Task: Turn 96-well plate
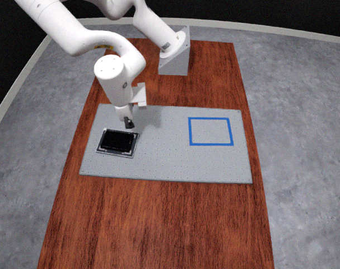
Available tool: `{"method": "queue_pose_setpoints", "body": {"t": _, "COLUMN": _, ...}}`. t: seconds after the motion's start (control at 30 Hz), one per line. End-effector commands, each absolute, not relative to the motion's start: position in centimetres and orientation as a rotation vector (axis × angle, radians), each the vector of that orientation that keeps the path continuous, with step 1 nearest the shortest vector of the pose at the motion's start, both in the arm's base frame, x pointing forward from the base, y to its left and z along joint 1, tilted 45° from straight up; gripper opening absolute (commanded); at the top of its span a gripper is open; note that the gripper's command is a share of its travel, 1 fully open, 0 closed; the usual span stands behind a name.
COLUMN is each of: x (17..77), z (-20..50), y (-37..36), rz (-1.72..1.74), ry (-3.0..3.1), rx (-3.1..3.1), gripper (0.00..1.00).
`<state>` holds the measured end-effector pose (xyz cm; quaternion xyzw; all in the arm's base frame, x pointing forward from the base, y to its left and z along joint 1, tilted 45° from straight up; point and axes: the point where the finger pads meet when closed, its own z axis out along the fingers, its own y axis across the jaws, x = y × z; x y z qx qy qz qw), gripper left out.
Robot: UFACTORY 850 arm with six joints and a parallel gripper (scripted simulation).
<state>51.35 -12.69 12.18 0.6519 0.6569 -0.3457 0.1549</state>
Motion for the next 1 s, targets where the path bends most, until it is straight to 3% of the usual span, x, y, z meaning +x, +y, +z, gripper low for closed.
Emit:
{"method": "queue_pose_setpoints", "body": {"t": 0.0, "x": 52.9, "z": 13.0, "y": -13.8, "rz": -0.931, "ry": 1.82, "rx": 1.872, "gripper": 1.0}}
{"method": "queue_pose_setpoints", "body": {"t": 0.97, "x": 57.4, "z": 16.1, "y": -17.5, "rz": -0.696, "ry": 1.597, "rx": 1.899, "gripper": 1.0}}
